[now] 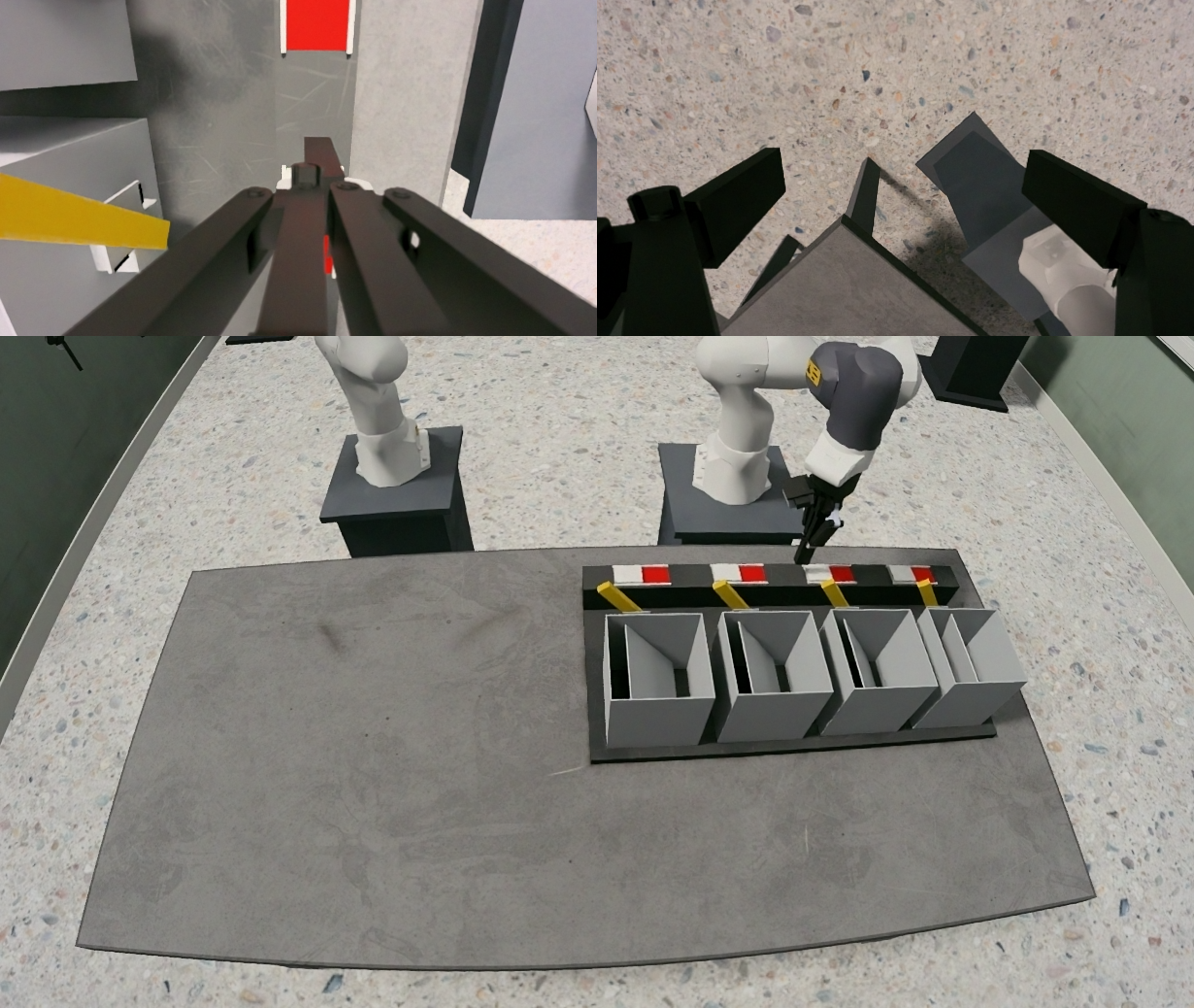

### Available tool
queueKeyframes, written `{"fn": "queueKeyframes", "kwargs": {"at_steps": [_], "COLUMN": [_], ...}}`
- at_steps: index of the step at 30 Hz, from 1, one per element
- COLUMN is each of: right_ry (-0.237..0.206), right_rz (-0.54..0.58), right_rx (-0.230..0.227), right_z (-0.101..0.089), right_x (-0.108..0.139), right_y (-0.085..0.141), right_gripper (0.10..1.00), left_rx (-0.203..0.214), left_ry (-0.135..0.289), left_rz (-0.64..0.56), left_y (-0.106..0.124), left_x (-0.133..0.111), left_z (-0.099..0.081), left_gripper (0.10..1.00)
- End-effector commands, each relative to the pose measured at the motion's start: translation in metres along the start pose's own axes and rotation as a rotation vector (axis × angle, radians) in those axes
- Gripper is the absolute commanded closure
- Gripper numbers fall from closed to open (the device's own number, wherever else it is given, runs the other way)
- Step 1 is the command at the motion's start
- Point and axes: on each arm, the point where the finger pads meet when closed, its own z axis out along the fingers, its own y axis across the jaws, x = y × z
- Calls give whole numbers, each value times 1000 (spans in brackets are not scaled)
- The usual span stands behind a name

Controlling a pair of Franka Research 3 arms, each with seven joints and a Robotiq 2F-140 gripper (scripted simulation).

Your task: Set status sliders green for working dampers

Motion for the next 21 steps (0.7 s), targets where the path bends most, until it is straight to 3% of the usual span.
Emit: {"fn": "queueKeyframes", "kwargs": {"at_steps": [1, 21], "right_ry": [0, 0], "right_rz": [4, 4], "right_rx": [-1, -1], "right_z": [0, 0], "right_x": [0, 0], "right_y": [1, 1], "right_gripper": [98, 98], "left_rx": [1, 1], "left_ry": [-2, -2], "left_rz": [8, 8], "left_y": [-1, -1], "left_x": [0, 0], "left_z": [2, 14], "left_gripper": [999, 999]}}
